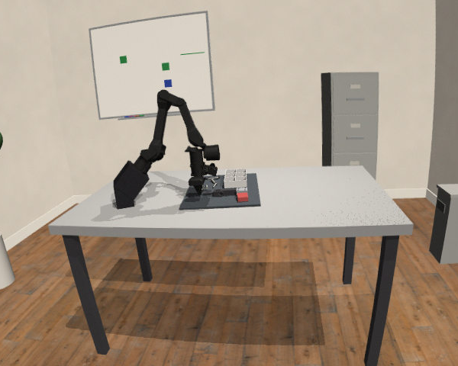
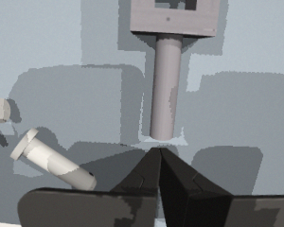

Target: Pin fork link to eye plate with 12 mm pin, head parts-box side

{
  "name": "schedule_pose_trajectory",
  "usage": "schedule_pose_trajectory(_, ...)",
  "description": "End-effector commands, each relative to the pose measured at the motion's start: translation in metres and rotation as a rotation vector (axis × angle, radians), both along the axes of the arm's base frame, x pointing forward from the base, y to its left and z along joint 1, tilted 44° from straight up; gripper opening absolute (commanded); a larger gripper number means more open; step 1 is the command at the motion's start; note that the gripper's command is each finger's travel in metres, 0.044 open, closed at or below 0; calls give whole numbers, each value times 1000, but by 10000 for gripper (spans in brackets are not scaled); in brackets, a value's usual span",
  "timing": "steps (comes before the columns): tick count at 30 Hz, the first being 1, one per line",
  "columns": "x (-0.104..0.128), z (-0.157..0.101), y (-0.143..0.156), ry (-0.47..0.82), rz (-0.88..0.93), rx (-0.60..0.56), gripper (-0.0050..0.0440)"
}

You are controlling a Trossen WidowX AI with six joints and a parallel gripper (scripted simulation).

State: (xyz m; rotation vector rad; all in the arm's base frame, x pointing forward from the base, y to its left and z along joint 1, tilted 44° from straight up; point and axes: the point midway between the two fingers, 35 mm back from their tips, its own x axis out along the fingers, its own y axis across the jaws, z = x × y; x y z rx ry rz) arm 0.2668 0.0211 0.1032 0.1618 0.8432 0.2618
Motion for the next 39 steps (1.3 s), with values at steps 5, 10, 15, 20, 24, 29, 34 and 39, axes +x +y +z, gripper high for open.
schedule_pose_trajectory(5, 0, 0, 0, 2, 0, 2, 72)
schedule_pose_trajectory(10, -3, 3, -1, 2, 0, 2, 130)
schedule_pose_trajectory(15, -11, 12, -5, 2, 0, 2, 130)
schedule_pose_trajectory(20, -18, 20, -8, 2, 0, 2, 130)
schedule_pose_trajectory(24, -18, 20, -8, 2, 0, 2, 130)
schedule_pose_trajectory(29, -18, 18, -8, 6, -3, 2, 180)
schedule_pose_trajectory(34, -18, 18, -8, 6, -3, 2, 180)
schedule_pose_trajectory(39, -18, 18, -8, 6, -3, 2, 180)
